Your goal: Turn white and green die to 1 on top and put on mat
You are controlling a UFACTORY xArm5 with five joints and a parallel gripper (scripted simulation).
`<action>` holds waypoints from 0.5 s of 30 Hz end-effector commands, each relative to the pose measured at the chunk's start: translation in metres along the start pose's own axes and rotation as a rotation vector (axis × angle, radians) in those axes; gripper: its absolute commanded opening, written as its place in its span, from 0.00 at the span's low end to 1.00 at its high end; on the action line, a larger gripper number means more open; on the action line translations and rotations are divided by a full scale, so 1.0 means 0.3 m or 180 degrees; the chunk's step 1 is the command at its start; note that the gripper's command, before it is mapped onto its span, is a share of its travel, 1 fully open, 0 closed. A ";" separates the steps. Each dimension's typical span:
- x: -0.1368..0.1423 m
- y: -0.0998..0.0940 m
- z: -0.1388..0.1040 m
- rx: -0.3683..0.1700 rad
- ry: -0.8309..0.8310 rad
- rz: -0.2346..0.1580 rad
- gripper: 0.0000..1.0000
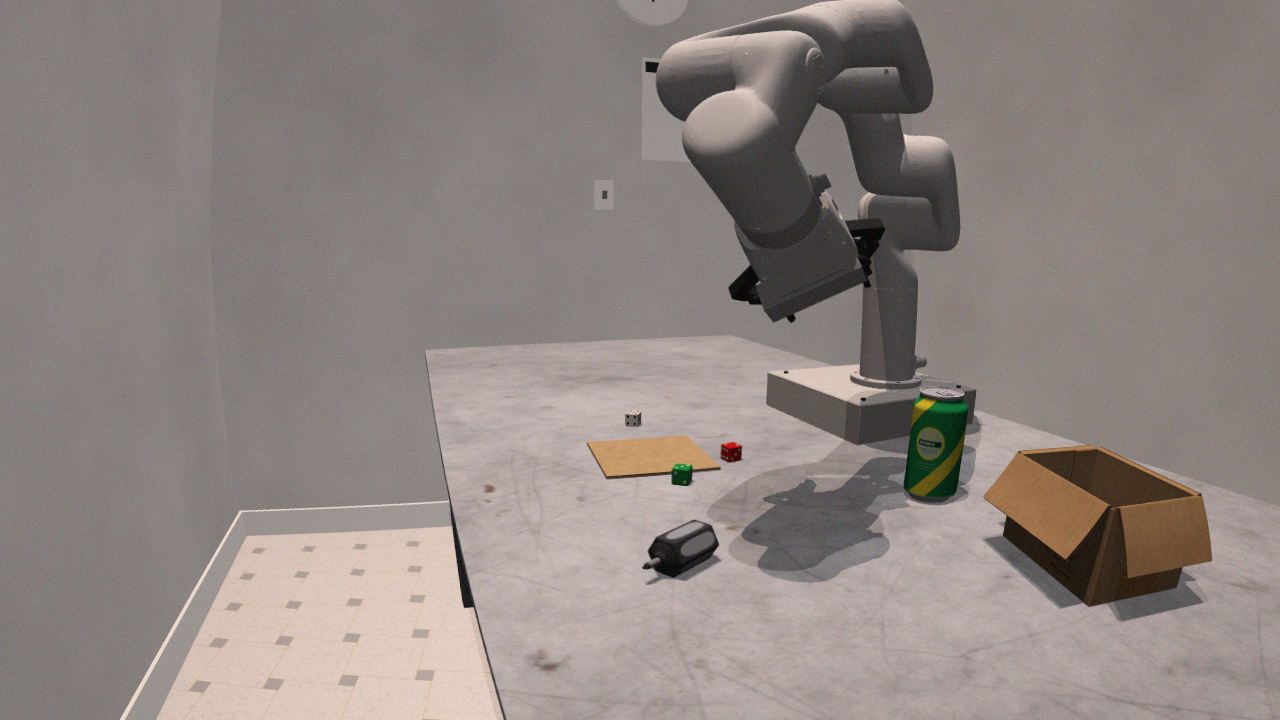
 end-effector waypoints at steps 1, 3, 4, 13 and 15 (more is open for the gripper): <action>0.041 -0.002 -0.017 0.0137 -0.0082 0.0010 1.00; 0.106 0.003 -0.039 0.0329 -0.0203 0.0022 1.00; 0.150 0.008 -0.056 0.0461 -0.0284 0.0022 1.00; 0.323 0.038 -0.133 0.0981 -0.0576 -0.0049 1.00; 0.417 0.064 -0.184 0.1262 -0.0718 -0.0137 1.00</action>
Point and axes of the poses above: the point where the finger pads meet when closed, its own y axis out along the fingers, its own x axis across the jaws, z = x × y, the point moved 6 cm from there along -y, back along the fingers, and after that the axes turned 1 degree about -y, right-handed, at the moved point
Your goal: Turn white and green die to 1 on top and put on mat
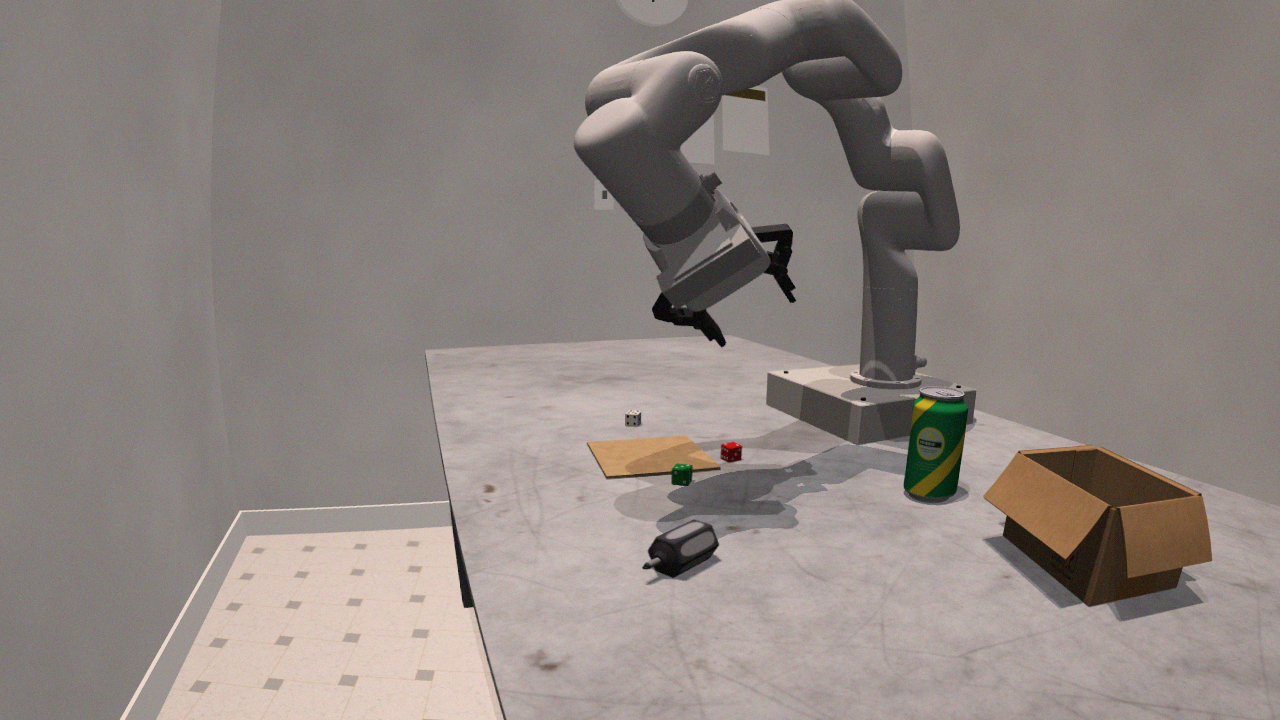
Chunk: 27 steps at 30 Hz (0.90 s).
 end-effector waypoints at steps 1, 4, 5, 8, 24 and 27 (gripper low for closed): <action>0.131 0.005 -0.101 0.0458 -0.0275 -0.0181 1.00; 0.192 0.016 -0.159 0.0653 -0.0382 -0.0277 1.00; 0.213 0.020 -0.180 0.0718 -0.0418 -0.0315 1.00; 0.271 0.035 -0.243 0.0898 -0.0515 -0.0439 1.00; 0.507 0.165 -0.615 0.1537 -0.0866 -0.1329 1.00; 0.534 0.195 -0.683 0.1585 -0.0899 -0.1508 1.00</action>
Point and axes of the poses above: the point where the finger pads meet when closed, its own y axis out along the fingers, its own x axis across the jaws, z = x × y, the point moved 6 cm from there along -y, back along the fingers, and after that the axes turned 1 degree about -y, right-handed, at the moved point
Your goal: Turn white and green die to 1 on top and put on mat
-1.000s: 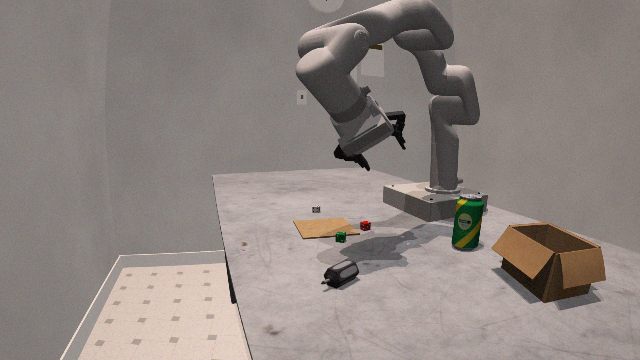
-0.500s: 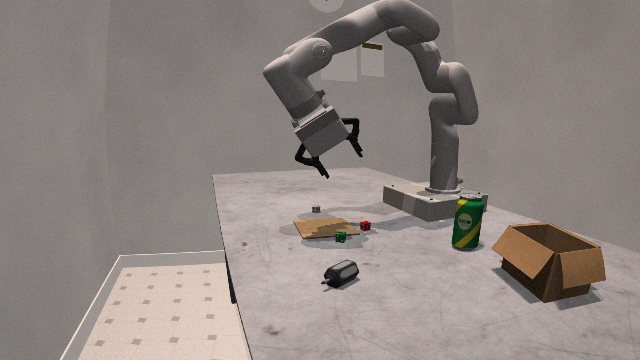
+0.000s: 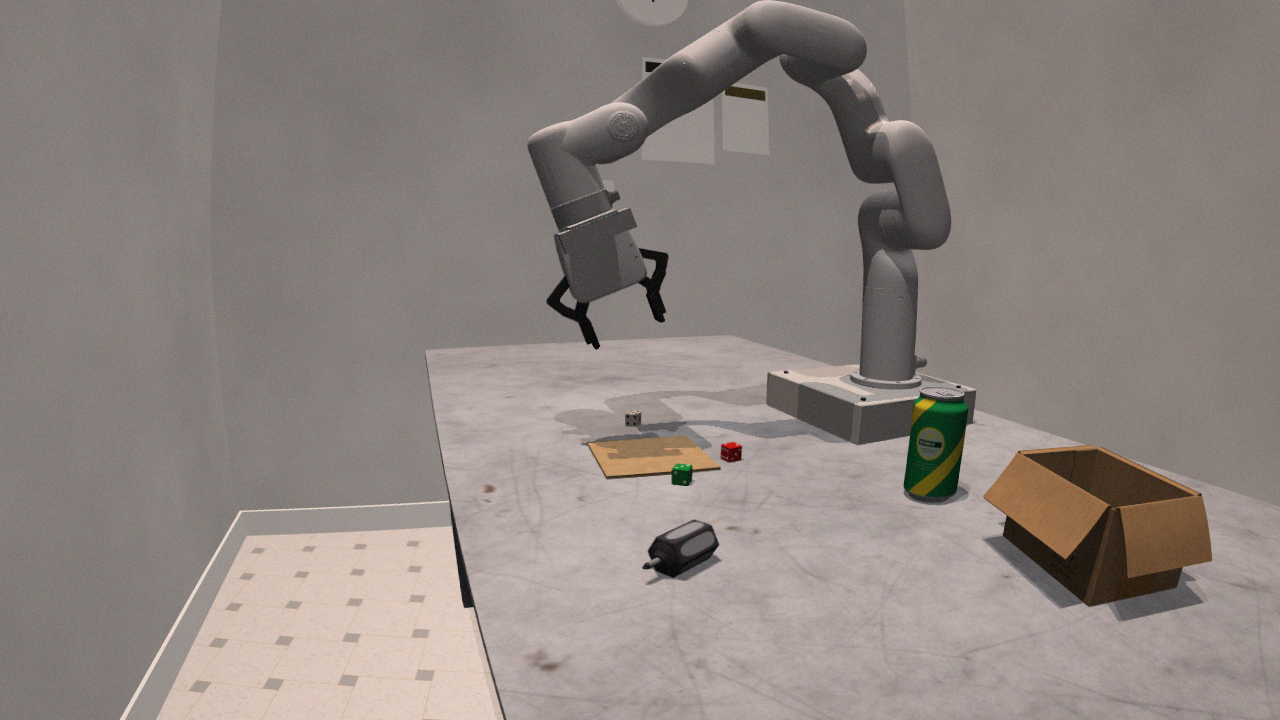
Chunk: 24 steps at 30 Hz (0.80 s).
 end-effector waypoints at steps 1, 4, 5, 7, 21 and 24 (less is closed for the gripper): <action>0.016 -0.003 -0.140 0.0085 -0.0164 -0.0406 1.00; 0.013 -0.002 -0.213 0.0100 -0.0223 -0.0565 1.00; 0.013 -0.002 -0.213 0.0100 -0.0223 -0.0565 1.00; -0.002 0.001 -0.335 0.0088 -0.0315 -0.0831 1.00; -0.042 0.008 -0.496 -0.0005 -0.0425 -0.1180 1.00; -0.042 0.008 -0.496 -0.0005 -0.0425 -0.1180 1.00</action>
Point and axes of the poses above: the point where the finger pads meet when closed, its own y axis out along the fingers, its own x axis across the jaws, z = x × y, the point moved 6 cm from there along -y, back along the fingers, and after that the axes turned 1 degree about -y, right-handed, at the moved point
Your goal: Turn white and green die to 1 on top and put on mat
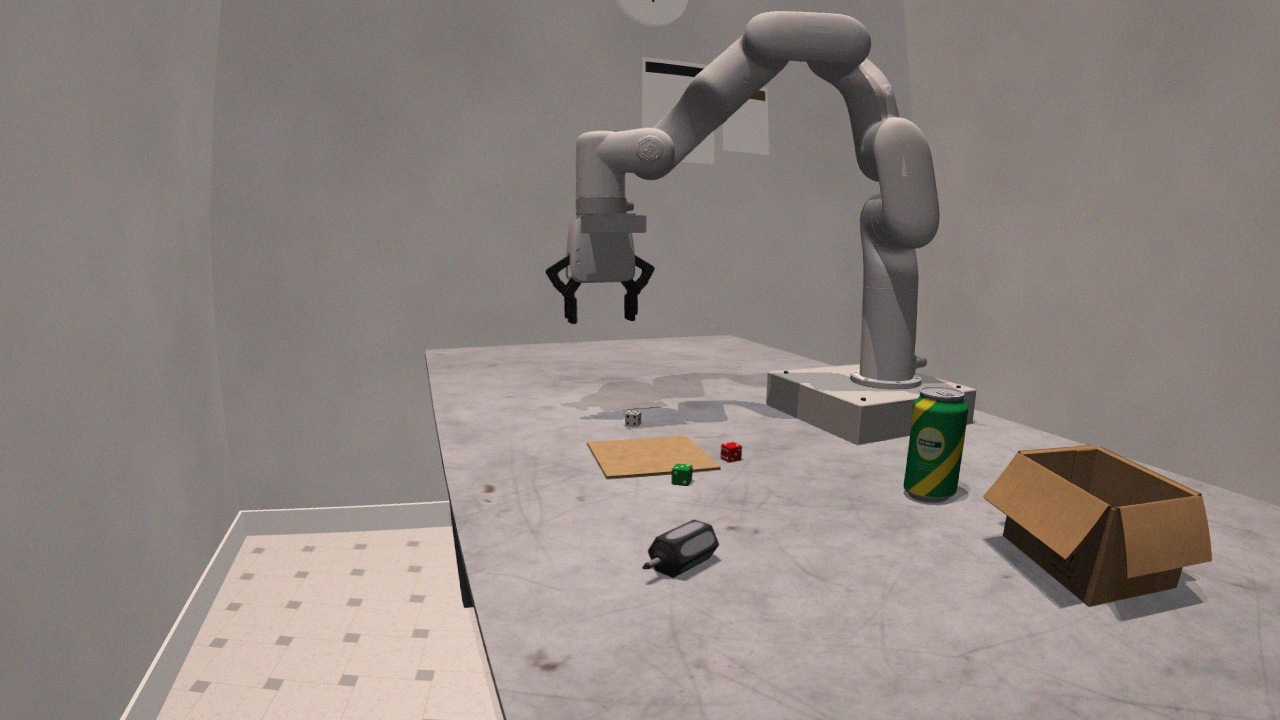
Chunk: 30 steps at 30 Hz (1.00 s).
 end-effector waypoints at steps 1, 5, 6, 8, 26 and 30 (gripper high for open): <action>0.002 -0.005 -0.007 -0.0015 -0.0008 -0.0037 1.00; 0.002 -0.005 -0.007 -0.0015 -0.0008 -0.0037 1.00; 0.002 -0.005 -0.007 -0.0015 -0.0008 -0.0037 1.00; 0.002 -0.005 -0.007 -0.0015 -0.0008 -0.0037 1.00; 0.011 0.259 -0.009 -0.0015 -0.0008 -0.0037 1.00; 0.013 0.337 -0.010 -0.0015 -0.0008 -0.0037 1.00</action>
Point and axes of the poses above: the point where the finger pads meet when closed, its own y axis out along the fingers, its own x axis across the jaws, z = x × y, the point moved 6 cm from there along -y, back along the fingers, and after that the axes turned 1 degree about -y, right-handed, at the moved point
